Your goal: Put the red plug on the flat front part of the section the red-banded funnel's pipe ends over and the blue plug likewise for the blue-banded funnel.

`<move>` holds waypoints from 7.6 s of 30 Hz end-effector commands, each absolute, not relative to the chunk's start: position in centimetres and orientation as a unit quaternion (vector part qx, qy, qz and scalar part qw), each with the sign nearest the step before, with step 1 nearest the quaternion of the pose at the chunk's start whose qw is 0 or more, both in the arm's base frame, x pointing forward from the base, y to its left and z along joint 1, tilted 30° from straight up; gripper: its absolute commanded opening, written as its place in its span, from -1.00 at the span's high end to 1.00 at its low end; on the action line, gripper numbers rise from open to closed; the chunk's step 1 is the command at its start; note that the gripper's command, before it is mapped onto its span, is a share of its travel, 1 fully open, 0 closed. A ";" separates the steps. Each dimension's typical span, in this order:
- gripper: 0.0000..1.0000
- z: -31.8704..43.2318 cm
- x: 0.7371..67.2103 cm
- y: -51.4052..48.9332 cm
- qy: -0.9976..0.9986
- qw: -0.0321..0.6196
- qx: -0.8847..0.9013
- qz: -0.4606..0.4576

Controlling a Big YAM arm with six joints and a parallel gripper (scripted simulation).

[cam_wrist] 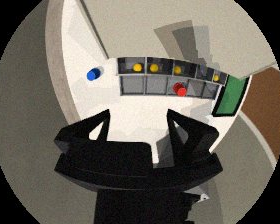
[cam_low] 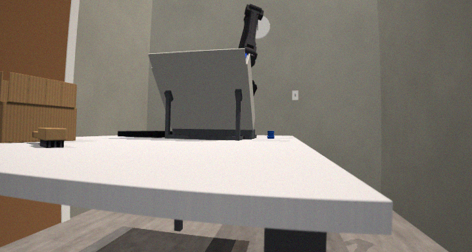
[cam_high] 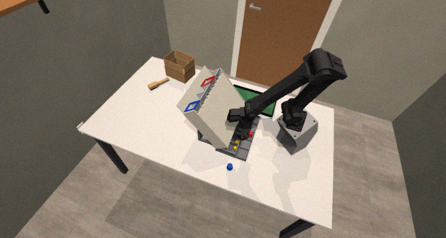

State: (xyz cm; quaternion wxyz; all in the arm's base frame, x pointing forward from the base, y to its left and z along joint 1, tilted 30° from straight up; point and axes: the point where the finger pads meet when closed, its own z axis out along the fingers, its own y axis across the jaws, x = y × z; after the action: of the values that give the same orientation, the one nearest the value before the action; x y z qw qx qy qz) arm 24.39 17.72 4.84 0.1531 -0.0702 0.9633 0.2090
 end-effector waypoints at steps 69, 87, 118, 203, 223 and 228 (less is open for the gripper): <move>-0.73 6.2 25.6 33.2 0.962 0.157 -0.066 0.213; -0.73 6.2 25.6 33.2 0.962 0.157 -0.066 0.213; -0.73 6.1 25.6 33.5 0.962 0.157 -0.066 0.213; -0.73 -1.7 27.9 37.0 0.962 0.156 -0.065 0.214; -0.73 -1.7 27.9 37.0 0.962 0.156 -0.065 0.214; -0.73 -1.7 27.9 37.0 0.962 0.156 -0.065 0.214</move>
State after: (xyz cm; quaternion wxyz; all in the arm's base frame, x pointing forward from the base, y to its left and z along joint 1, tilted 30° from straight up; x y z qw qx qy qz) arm 27.99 36.17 -1.56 0.1557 -0.0626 0.9631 0.2102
